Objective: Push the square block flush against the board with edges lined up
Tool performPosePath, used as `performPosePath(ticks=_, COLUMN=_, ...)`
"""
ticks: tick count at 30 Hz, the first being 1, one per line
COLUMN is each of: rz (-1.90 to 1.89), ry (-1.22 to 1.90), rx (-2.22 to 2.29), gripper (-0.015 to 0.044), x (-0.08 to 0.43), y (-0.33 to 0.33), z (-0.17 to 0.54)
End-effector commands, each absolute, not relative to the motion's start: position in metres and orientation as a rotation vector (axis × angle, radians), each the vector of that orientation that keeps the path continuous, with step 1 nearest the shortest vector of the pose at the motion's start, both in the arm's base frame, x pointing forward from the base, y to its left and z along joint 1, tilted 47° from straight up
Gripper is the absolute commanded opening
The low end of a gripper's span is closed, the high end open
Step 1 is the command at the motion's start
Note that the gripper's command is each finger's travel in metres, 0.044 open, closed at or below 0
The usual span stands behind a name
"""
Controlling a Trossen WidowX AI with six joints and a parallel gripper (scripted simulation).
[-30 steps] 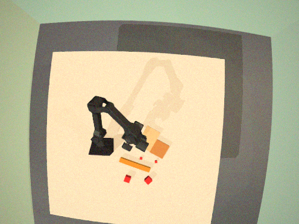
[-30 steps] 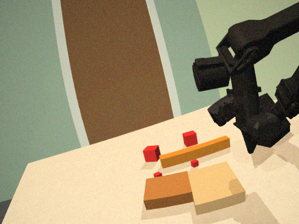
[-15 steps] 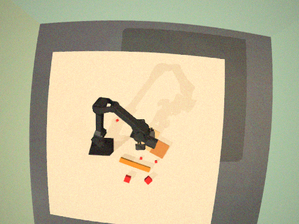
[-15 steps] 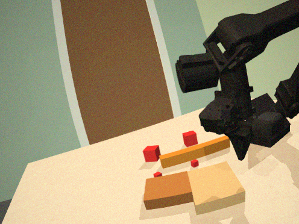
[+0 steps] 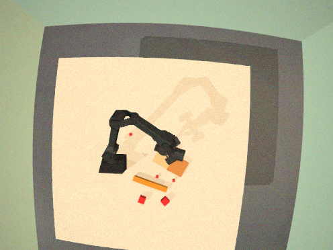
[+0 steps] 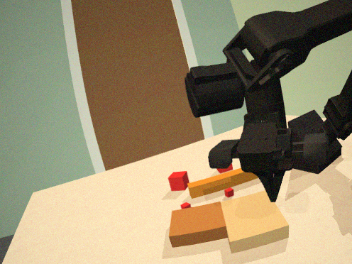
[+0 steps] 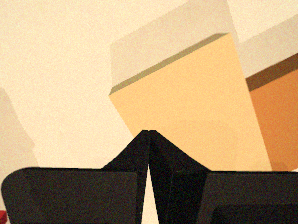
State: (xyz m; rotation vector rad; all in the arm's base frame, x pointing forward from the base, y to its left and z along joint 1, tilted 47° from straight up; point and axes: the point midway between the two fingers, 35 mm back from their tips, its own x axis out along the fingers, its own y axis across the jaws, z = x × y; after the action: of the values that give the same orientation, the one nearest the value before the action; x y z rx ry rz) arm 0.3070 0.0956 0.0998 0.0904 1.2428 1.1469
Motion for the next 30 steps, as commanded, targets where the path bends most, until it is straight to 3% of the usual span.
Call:
performPosePath(ticks=1, rz=1.219, ry=1.172, rx=0.01, gripper=0.0, x=0.316, y=0.101, z=0.103)
performPosePath(ticks=19, rz=1.539, ry=0.761, rx=-0.438, gripper=0.0, x=0.358, y=0.13, z=0.116)
performPosePath(ticks=30, rz=1.549, ry=0.743, rx=-0.453, gripper=0.0, x=0.352, y=0.171, z=0.08)
